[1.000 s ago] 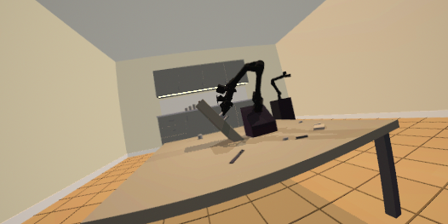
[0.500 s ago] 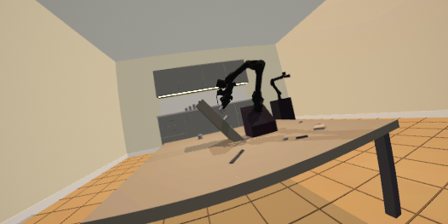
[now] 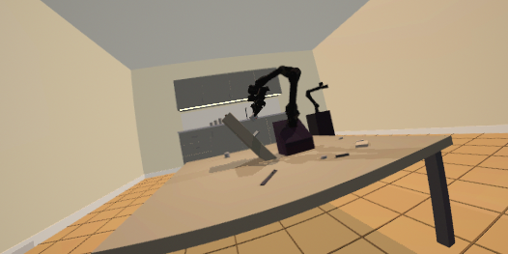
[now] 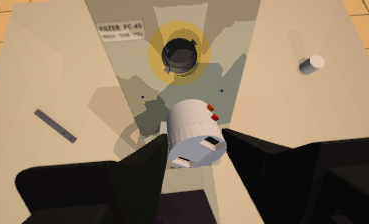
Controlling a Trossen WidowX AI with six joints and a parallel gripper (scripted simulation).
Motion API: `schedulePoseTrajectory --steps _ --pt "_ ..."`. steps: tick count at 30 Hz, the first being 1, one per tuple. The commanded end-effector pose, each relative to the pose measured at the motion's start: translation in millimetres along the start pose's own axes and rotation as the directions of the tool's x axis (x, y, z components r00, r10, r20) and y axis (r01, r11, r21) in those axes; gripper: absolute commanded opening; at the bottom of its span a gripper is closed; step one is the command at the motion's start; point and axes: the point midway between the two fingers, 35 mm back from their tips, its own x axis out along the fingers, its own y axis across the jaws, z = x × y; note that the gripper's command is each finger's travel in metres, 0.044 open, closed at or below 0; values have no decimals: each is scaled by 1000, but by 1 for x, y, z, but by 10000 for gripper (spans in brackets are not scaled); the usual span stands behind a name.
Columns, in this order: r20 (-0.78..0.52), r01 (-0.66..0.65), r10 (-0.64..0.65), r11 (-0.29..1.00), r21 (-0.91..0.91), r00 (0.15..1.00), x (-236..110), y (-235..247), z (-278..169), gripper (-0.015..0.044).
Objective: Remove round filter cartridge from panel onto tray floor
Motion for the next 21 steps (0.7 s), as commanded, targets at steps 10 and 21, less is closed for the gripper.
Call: schedulePoseTrajectory --steps 10,21 --pt "4 8 -8 1000 -6 1000 4 -58 1 0" --pt "-21 62 -60 993 101 998 5 -91 -13 0"
